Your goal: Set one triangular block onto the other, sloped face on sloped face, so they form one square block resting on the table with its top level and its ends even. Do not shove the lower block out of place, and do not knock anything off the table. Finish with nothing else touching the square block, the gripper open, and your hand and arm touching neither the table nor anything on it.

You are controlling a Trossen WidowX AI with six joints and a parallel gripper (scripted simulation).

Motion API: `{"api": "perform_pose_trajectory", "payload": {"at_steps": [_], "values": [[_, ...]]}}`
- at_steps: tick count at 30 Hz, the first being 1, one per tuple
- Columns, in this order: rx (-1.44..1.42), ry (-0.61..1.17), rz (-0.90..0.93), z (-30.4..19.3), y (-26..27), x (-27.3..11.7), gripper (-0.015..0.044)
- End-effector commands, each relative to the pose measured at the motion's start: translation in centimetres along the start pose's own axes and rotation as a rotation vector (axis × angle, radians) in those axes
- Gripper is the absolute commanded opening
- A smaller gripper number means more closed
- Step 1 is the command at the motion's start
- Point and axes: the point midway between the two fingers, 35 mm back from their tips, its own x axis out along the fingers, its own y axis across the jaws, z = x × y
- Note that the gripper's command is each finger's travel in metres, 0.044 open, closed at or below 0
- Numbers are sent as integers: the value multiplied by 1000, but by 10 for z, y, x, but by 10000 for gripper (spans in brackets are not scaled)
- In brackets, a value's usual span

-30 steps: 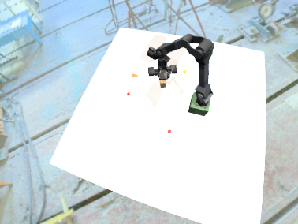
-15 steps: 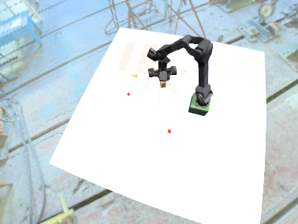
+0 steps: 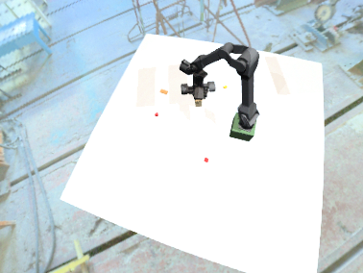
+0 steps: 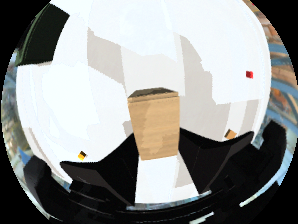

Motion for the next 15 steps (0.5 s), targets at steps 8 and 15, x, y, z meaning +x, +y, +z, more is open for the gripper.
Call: {"api": "perform_pose_trajectory", "payload": {"at_steps": [8, 15], "values": [[4, -3, -3, 1, -1, 1, 0], [4, -3, -3, 1, -1, 2, 0]]}}
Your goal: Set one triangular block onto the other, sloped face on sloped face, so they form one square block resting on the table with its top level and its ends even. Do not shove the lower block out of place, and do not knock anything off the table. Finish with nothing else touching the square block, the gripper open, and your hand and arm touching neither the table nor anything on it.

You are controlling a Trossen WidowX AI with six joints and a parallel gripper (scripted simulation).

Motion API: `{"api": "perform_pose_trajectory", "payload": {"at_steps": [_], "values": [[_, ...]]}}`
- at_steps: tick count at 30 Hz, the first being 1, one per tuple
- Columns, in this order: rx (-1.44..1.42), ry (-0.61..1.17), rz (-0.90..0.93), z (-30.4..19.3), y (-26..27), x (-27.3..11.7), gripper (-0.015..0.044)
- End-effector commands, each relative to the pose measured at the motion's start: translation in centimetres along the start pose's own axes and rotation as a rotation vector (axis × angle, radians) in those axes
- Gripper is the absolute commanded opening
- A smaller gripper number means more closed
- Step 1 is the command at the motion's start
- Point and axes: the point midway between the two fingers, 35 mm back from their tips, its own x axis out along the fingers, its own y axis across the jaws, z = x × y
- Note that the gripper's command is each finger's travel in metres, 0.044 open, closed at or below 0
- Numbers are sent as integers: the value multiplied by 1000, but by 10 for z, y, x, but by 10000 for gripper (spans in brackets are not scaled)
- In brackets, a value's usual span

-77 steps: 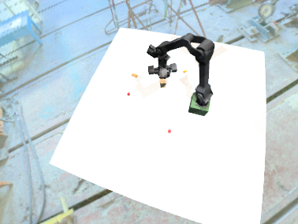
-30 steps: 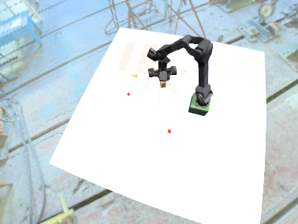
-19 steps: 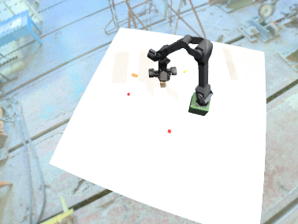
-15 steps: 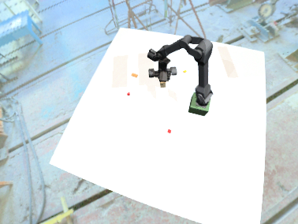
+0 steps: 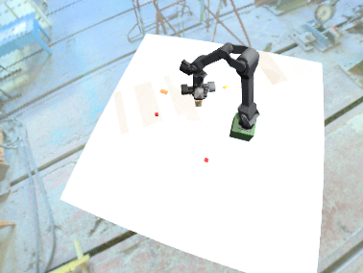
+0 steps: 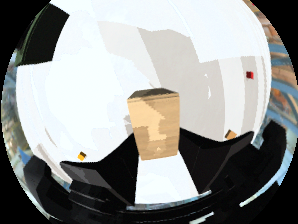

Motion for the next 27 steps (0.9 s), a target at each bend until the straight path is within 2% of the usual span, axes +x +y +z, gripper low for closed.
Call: {"api": "perform_pose_trajectory", "payload": {"at_steps": [1, 11, 27], "values": [[5, -3, -3, 1, -1, 1, 0], [4, -1, -1, 1, -1, 1, 0], [0, 0, 0, 0, 0, 0, 420]]}}
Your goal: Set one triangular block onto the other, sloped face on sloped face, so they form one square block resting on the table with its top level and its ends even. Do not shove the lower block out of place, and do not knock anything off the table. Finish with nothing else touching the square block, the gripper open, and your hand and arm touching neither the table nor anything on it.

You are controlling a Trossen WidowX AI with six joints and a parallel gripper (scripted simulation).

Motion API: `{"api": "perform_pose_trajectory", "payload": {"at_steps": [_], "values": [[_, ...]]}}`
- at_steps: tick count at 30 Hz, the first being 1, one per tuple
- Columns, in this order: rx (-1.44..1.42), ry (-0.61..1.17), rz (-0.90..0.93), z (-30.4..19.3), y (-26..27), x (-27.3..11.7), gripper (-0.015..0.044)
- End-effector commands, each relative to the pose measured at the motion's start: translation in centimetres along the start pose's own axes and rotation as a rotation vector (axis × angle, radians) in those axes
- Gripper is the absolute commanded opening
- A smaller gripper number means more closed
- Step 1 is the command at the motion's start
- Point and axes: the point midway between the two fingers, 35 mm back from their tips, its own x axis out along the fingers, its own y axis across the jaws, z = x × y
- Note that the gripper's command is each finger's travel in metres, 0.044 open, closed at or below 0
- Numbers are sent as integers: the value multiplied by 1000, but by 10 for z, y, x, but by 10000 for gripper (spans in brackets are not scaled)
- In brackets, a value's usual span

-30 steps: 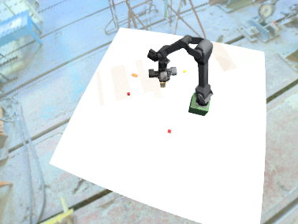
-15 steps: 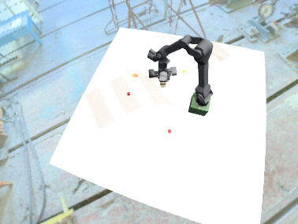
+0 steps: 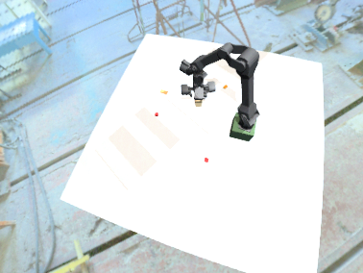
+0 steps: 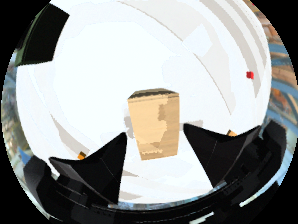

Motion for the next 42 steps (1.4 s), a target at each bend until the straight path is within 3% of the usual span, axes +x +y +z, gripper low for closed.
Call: {"api": "perform_pose_trajectory", "payload": {"at_steps": [1, 10, 17, 19, 42], "values": [[0, 0, -1, 0, 0, 0, 440], [0, 0, -1, 0, -1, -3, 440], [0, 0, -2, -2, -2, -100, 440], [0, 0, -2, 0, 0, -110, 440], [-5, 18, -19, -4, -4, -107, 440]]}}
